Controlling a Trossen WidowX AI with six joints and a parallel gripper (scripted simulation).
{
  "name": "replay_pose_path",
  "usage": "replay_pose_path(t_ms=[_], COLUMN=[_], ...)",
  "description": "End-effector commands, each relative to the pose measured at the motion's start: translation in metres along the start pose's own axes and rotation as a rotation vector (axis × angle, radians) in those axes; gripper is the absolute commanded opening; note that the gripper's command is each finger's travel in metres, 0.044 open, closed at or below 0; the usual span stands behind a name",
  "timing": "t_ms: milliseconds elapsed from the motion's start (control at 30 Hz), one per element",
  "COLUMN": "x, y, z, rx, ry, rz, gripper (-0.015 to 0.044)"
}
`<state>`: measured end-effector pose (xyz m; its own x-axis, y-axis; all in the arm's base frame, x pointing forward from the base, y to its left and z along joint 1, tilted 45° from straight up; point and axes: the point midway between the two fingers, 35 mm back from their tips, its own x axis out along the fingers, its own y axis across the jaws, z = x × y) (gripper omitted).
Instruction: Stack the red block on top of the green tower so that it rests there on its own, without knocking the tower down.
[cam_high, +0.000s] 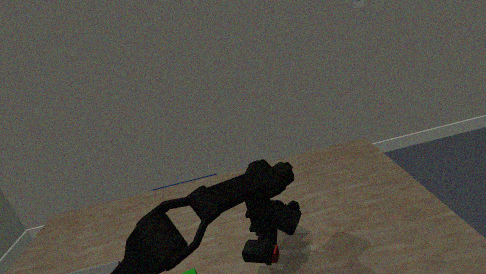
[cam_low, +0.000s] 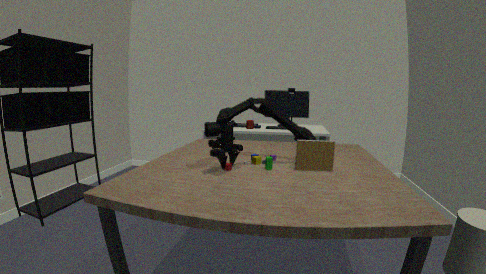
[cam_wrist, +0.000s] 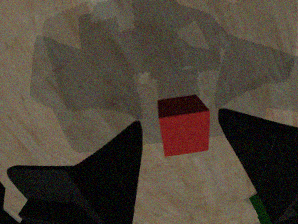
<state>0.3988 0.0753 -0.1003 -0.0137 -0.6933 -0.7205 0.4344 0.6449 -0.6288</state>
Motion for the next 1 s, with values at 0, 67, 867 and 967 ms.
replay_pose_path(t_ms=[0, 67, 867, 967], x=[0.0, 0.0, -0.066, -0.076], y=[0.0, 0.0, 0.001, 0.001], z=[0.0, 0.0, 0.0, 0.0], rx=[-0.003, -0.003, -0.004, -0.004], ry=[-0.001, -0.001, 0.001, 0.001], rz=[-0.004, -0.004, -0.002, -0.001], gripper=[0.0177, 0.0125, 0.0, 0.0])
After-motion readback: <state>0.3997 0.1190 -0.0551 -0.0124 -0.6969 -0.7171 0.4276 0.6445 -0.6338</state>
